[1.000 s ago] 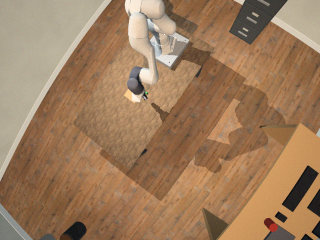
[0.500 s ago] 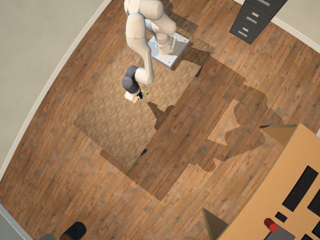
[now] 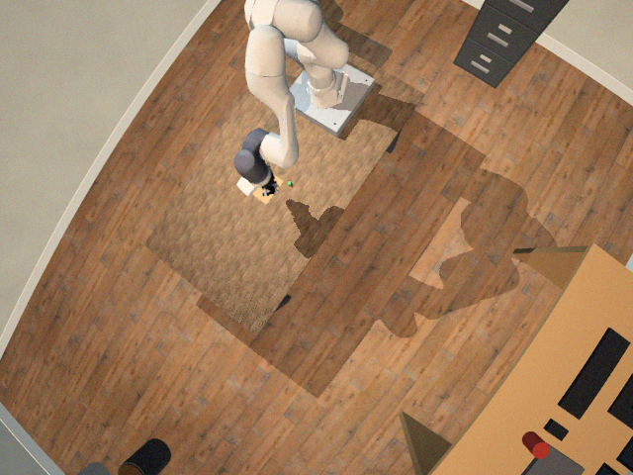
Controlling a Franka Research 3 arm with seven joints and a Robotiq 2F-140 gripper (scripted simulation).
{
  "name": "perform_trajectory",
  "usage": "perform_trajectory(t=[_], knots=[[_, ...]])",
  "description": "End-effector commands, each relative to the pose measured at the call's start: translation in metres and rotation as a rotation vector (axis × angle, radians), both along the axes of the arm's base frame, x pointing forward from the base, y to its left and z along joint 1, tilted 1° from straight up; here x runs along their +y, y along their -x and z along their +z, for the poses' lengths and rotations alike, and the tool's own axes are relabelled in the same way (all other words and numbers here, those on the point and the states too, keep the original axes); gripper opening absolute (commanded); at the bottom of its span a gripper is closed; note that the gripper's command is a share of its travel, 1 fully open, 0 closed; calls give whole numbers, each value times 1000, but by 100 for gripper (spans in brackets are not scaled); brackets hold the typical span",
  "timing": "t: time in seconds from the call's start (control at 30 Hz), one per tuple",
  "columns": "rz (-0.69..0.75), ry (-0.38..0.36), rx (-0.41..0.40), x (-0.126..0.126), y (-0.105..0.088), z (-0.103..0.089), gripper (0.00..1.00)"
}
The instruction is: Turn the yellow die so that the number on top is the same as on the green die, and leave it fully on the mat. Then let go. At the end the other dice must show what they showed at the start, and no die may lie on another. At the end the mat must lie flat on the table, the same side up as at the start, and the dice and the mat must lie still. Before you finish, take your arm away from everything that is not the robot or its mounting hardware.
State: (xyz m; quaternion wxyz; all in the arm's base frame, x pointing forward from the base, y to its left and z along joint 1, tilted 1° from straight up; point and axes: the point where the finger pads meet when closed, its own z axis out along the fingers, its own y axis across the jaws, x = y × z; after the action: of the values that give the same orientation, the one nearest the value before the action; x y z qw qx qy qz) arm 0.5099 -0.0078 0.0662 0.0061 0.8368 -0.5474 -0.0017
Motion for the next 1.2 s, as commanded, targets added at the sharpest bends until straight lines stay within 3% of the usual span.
perform_trajectory(t=[0.0, 1.17], knots=[[-157, -1, 0, -3, -1, 0, 7], [-852, 7, -6, -65, -1, -1, 7]])
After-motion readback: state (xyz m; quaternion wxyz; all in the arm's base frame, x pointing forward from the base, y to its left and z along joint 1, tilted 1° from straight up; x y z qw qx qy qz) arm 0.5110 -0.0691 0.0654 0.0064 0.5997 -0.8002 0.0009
